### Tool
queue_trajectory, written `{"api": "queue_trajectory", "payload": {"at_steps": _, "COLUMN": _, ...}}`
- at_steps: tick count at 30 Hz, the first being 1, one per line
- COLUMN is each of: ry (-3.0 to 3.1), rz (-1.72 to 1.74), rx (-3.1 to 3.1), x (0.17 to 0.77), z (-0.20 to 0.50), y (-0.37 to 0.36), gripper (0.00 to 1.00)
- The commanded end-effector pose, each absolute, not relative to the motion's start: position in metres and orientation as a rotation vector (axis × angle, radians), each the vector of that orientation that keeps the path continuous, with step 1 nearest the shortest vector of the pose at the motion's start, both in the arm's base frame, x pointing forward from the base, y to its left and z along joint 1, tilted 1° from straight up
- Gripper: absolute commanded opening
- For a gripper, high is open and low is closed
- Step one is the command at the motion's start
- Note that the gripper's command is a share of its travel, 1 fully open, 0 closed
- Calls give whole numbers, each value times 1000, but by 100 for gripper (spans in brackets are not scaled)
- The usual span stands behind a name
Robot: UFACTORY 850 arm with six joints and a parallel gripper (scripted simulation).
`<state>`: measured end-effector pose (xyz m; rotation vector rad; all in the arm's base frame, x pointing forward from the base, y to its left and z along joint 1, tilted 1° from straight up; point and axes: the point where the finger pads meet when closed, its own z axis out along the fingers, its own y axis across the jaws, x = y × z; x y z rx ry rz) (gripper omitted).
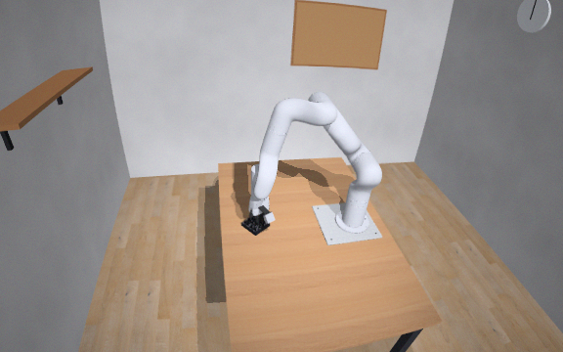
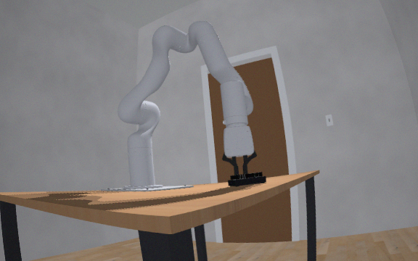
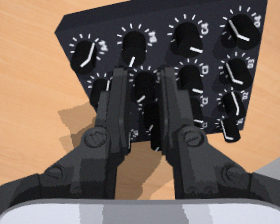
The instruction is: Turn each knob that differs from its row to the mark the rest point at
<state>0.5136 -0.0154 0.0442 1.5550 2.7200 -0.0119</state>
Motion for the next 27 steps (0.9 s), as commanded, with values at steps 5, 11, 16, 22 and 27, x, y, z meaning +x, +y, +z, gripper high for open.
{"api": "queue_trajectory", "payload": {"at_steps": 5, "ry": 2719, "rz": -10, "rx": 1554, "x": 514, "z": 45, "y": -15, "gripper": 19}}
{"api": "queue_trajectory", "payload": {"at_steps": 11, "ry": 2719, "rz": -10, "rx": 1554, "x": 514, "z": 45, "y": -15, "gripper": 8}}
{"api": "queue_trajectory", "payload": {"at_steps": 16, "ry": 2719, "rz": -10, "rx": 1554, "x": 514, "z": 45, "y": -15, "gripper": 8}}
{"api": "queue_trajectory", "payload": {"at_steps": 22, "ry": 2719, "rz": -10, "rx": 1554, "x": 514, "z": 45, "y": -15, "gripper": 8}}
{"api": "queue_trajectory", "payload": {"at_steps": 27, "ry": 2719, "rz": -10, "rx": 1554, "x": 514, "z": 45, "y": -15, "gripper": 8}}
